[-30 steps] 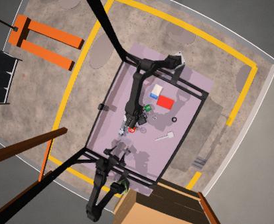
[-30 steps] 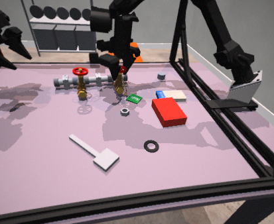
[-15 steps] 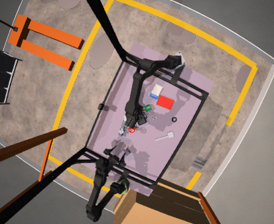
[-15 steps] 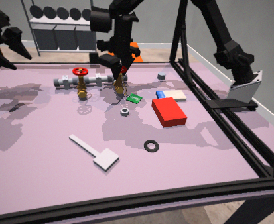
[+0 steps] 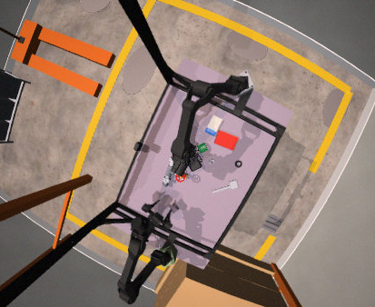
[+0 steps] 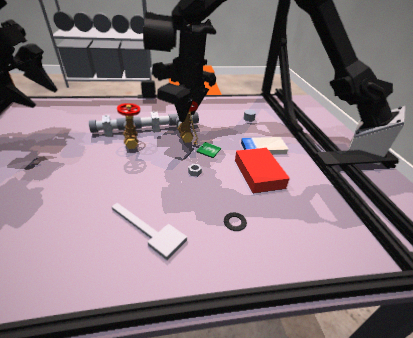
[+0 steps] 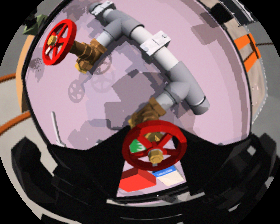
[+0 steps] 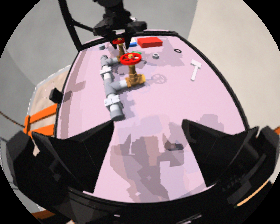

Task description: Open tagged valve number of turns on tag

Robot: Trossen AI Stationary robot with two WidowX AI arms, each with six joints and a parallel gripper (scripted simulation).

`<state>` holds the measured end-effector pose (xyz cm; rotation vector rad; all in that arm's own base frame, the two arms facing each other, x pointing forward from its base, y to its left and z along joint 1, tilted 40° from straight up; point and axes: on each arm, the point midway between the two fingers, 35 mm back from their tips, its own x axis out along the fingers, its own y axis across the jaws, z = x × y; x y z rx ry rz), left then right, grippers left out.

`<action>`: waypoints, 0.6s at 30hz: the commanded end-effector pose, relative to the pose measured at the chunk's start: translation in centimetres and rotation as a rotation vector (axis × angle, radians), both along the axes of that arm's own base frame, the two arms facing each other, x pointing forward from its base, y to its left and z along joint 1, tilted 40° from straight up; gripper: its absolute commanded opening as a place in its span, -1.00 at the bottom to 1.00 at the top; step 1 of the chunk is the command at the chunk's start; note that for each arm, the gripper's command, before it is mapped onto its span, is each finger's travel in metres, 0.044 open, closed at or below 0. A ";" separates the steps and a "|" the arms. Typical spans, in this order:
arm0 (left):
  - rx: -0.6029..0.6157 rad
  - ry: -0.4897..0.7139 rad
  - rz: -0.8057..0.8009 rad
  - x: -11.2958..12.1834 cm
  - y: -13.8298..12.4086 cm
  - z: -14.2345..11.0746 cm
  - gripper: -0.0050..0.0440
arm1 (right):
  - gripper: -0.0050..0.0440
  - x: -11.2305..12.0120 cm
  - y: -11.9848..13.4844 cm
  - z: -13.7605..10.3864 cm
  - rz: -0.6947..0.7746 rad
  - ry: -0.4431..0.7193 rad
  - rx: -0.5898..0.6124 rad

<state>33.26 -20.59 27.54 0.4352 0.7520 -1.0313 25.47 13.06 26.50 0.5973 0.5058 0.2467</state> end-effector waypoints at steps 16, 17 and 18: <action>-0.280 0.559 0.676 0.0 -0.1 0.0 -0.80 | 0.84 0.0 0.0 0.0 0.000 0.000 0.000; -0.295 0.590 0.712 0.0 -0.1 0.0 -0.80 | 0.84 0.0 0.0 0.0 0.000 0.000 0.000; -0.310 0.619 0.748 0.0 -0.1 0.0 -0.80 | 0.84 0.0 0.0 0.0 0.000 0.000 0.000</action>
